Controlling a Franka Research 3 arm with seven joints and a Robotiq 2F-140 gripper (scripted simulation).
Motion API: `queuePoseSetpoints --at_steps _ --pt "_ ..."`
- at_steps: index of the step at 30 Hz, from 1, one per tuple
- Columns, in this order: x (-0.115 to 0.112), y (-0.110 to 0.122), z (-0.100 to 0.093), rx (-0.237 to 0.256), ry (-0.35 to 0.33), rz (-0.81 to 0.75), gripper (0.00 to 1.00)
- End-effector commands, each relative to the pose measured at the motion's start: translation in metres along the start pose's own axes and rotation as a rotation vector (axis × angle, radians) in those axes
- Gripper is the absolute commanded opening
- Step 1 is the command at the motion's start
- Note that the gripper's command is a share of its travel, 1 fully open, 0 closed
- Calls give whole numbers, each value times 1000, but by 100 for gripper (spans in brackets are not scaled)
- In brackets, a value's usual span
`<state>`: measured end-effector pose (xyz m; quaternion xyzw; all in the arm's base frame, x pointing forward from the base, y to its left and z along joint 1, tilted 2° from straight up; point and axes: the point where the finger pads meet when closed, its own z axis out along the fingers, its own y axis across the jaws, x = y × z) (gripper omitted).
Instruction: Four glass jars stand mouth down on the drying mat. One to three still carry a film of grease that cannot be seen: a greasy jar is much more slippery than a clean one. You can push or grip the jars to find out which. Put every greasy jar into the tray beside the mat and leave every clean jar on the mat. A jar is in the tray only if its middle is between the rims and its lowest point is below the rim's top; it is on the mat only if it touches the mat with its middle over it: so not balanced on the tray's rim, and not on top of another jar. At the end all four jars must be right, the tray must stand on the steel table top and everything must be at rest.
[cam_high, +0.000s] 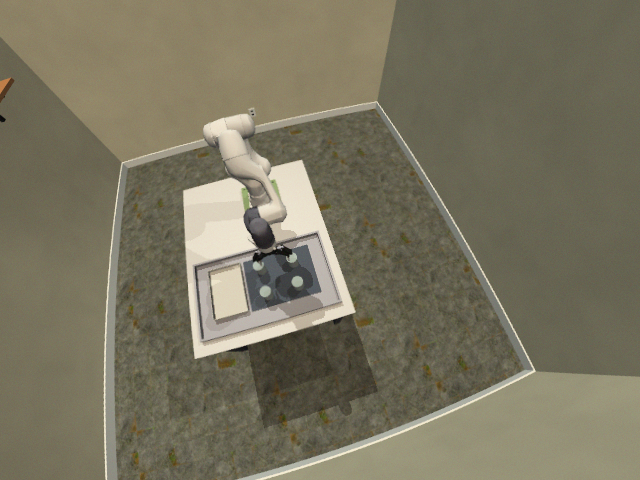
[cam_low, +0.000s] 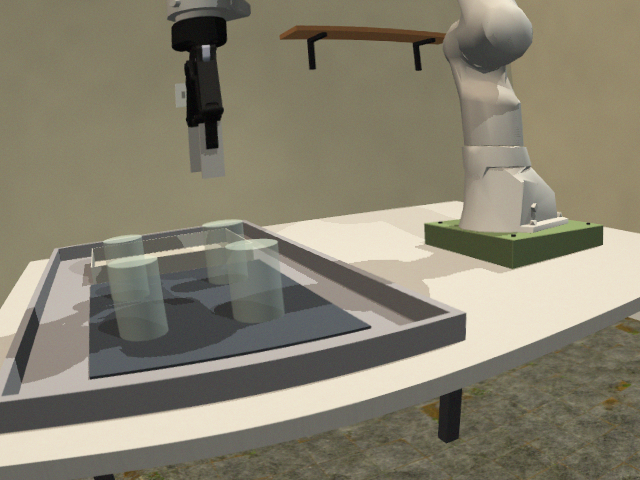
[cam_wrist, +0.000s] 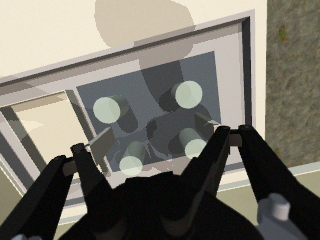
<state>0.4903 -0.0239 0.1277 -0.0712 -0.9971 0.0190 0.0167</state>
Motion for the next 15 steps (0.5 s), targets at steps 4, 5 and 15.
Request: queuePoseSetpoints --at_steps 4,5,15 --pt "13 -46 0 -13 -3 -77 100" --pt "16 -54 0 -13 -3 -77 100" --pt "31 -109 1 -13 -3 -77 100"
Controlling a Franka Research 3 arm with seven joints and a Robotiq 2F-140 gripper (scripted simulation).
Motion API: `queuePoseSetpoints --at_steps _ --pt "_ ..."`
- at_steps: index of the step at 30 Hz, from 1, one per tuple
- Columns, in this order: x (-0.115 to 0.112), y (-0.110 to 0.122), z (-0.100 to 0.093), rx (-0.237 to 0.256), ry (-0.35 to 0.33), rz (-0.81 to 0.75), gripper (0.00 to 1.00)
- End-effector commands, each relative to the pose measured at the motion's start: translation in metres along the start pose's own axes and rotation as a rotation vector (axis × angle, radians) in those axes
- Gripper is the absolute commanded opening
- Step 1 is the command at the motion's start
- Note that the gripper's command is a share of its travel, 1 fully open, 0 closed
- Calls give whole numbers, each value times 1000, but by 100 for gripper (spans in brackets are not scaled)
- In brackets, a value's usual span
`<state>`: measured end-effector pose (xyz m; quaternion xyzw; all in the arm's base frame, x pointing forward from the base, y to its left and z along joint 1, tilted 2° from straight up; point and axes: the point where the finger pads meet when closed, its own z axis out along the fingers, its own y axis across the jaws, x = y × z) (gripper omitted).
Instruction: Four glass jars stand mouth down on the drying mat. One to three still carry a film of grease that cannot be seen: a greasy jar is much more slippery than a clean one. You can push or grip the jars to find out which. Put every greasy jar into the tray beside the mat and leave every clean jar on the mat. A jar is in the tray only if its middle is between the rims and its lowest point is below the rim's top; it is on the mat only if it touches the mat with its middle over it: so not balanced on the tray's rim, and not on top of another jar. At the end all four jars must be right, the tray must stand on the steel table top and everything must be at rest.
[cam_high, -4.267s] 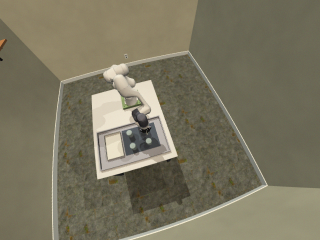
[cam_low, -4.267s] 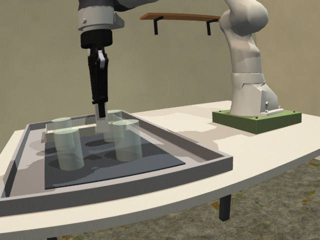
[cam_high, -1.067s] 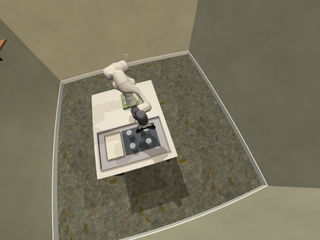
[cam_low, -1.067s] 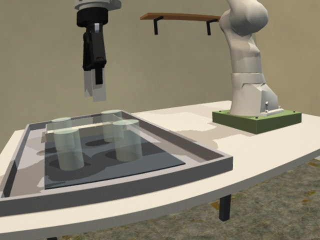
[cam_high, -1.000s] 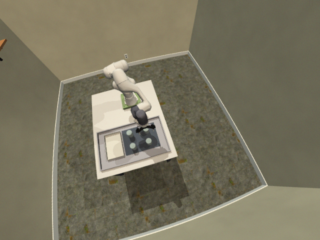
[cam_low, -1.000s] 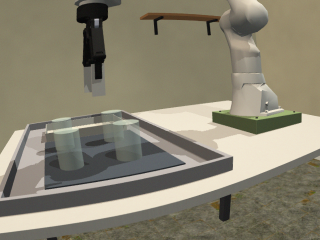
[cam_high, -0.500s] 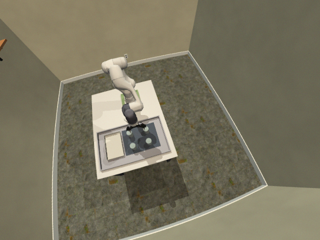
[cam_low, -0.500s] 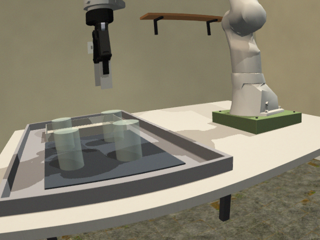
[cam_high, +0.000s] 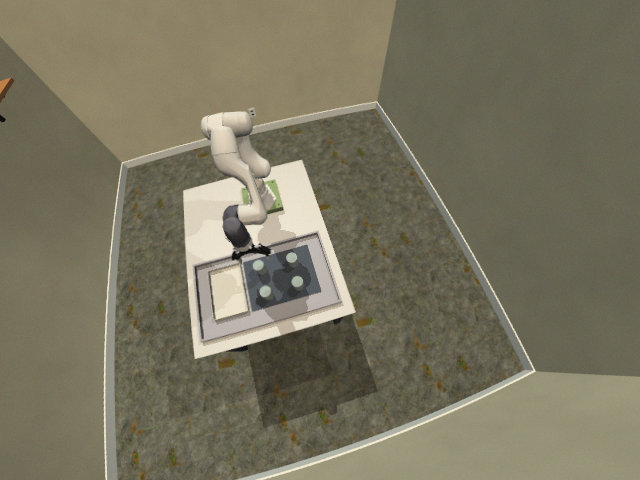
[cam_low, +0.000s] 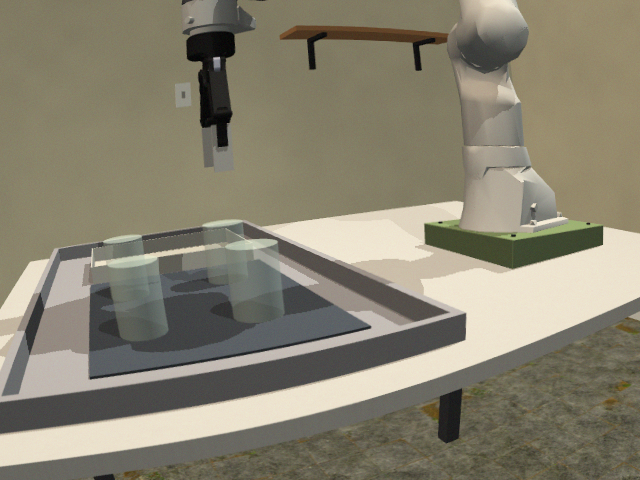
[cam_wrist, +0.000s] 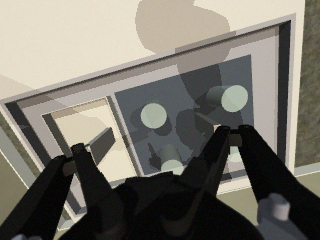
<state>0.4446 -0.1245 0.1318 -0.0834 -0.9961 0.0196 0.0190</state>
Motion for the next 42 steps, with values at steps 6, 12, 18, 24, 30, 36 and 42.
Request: queuePoseSetpoints --at_steps 6,12,18,24,30,36,42 --pt "0 -3 36 -14 -8 -101 100" --pt "0 -2 67 -14 -8 -101 100" --pt "0 -2 67 -14 -8 -101 100" --pt "0 -2 67 -14 -8 -101 100" --pt "0 -2 71 -14 -8 -101 100" --pt "0 -2 79 -14 -8 -101 100" --pt "0 -2 91 -14 -8 -101 100"
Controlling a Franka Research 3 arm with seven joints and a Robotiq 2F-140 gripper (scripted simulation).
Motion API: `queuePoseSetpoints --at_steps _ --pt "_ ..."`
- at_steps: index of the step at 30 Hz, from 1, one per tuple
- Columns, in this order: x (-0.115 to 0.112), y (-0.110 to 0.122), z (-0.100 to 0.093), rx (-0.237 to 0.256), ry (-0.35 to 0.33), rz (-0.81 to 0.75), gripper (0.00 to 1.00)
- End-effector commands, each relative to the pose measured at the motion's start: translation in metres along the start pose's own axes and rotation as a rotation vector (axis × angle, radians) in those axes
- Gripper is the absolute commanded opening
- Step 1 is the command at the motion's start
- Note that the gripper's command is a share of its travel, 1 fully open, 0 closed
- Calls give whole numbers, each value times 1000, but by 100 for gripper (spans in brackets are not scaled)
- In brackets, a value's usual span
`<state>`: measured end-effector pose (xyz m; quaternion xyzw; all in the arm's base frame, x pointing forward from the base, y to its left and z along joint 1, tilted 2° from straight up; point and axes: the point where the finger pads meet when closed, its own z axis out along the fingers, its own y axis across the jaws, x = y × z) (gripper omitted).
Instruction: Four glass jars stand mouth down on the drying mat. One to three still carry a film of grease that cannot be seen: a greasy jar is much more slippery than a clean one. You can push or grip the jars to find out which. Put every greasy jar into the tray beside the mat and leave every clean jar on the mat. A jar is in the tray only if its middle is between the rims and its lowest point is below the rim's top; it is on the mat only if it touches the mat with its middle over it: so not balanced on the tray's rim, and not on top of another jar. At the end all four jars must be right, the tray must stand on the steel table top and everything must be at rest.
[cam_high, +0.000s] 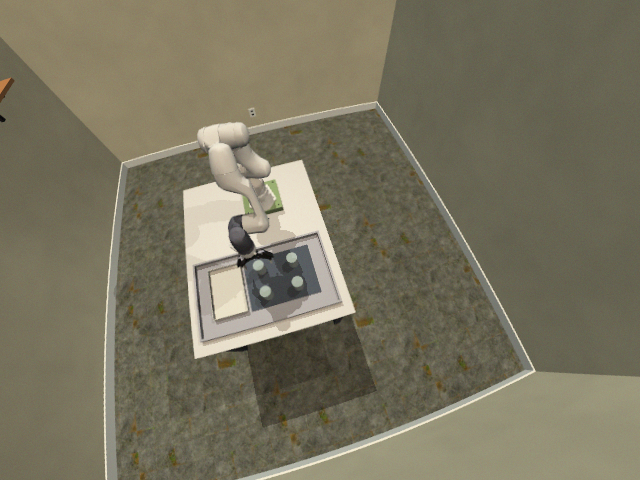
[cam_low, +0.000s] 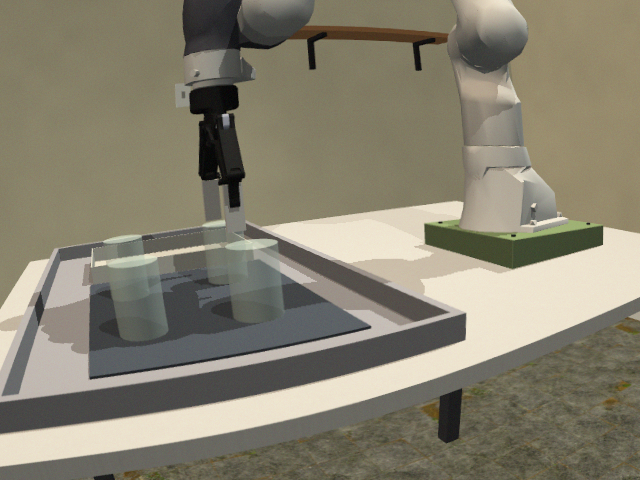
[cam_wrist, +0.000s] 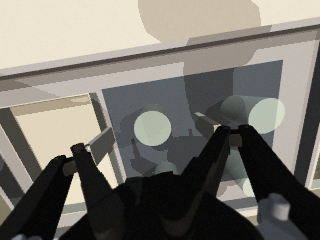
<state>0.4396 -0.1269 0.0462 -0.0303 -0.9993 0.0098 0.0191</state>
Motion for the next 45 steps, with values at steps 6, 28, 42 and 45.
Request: queuePoseSetpoints --at_steps 6,28,42,45 --pt "-2 -3 17 4 -7 6 100" --pt "-2 -3 31 4 -7 6 60" --pt "-2 -3 31 4 -7 6 60" --pt "-2 -3 31 4 -7 6 60"
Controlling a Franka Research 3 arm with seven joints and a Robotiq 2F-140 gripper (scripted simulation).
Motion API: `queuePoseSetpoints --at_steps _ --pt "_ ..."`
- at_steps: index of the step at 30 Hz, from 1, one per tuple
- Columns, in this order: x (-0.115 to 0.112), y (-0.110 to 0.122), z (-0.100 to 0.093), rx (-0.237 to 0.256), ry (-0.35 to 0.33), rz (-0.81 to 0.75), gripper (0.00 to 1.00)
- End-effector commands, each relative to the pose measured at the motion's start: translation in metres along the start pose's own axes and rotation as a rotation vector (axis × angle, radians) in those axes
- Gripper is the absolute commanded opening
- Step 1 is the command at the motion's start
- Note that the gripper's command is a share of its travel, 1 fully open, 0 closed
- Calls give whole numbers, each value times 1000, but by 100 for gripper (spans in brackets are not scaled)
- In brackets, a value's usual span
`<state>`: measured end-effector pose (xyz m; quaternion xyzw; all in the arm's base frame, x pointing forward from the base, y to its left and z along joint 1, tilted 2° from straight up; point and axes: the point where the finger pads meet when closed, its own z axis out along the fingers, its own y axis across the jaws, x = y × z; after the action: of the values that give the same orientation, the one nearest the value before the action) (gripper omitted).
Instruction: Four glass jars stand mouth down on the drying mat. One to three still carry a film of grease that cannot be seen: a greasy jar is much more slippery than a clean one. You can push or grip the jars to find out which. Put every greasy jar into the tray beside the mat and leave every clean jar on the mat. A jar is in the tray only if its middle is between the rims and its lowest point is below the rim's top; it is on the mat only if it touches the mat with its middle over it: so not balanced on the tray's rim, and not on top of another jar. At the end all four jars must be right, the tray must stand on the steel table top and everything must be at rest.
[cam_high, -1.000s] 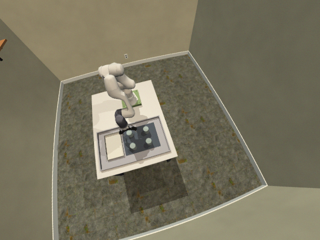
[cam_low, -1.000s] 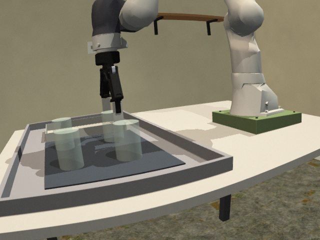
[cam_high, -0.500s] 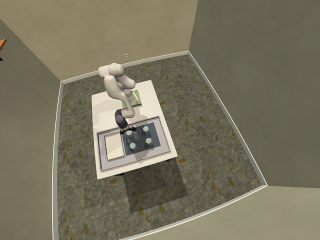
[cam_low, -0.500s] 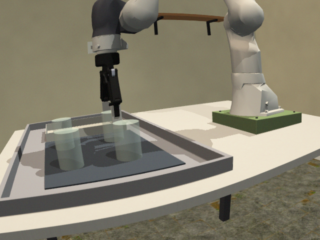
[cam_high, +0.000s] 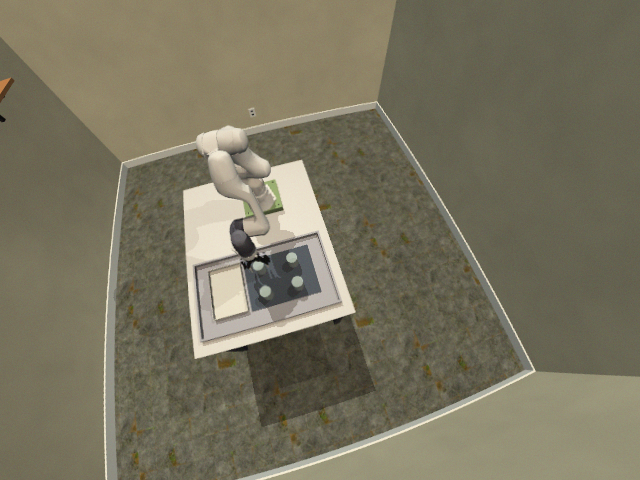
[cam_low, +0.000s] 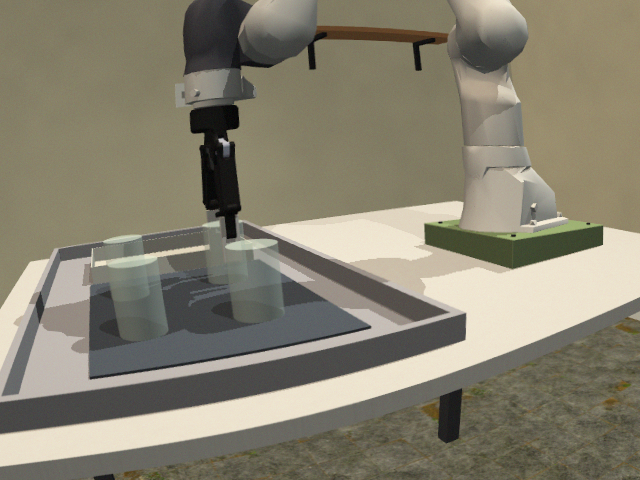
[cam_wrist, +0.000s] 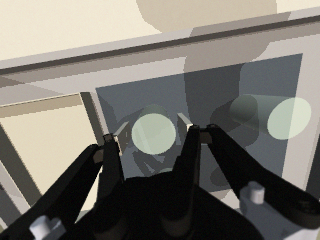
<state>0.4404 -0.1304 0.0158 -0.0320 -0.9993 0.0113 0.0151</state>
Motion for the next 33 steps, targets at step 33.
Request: queuePoseSetpoints --at_steps 33 --pt "0 0 1 2 1 2 54"
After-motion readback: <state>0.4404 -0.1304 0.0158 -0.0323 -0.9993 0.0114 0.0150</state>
